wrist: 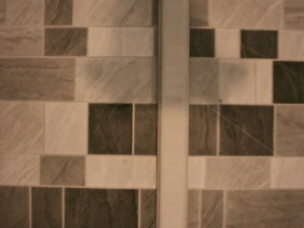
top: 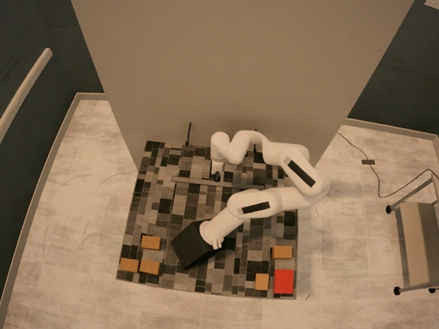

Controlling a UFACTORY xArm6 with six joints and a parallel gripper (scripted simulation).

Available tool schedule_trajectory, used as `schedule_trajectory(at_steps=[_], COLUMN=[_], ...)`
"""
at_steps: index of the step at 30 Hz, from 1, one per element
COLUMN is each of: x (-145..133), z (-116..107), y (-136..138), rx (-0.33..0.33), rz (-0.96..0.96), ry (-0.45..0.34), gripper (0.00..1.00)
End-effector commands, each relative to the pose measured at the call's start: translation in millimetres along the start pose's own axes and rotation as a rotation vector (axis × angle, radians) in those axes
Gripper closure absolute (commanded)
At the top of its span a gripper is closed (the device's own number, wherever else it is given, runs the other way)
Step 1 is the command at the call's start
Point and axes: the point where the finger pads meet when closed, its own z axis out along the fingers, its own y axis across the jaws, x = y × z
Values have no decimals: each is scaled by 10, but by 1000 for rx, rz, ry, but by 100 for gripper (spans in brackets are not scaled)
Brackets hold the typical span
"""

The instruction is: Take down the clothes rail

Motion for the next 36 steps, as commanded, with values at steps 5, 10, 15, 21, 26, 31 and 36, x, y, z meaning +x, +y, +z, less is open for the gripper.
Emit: schedule_trajectory(at_steps=[5,10,15,21,26,31,36], x=[11,10,10,9,9,8,8], z=[-335,-487,-578,-760,-912,-1003,-1155], y=[136,205,247,330,400,441,511], rx=[2,2,2,2,2,2,2], rz=[2,2,2,2,2,2,2], ry=[0,0,0,0,0,0,0], gripper=[0,0,0,0,0,0,0])
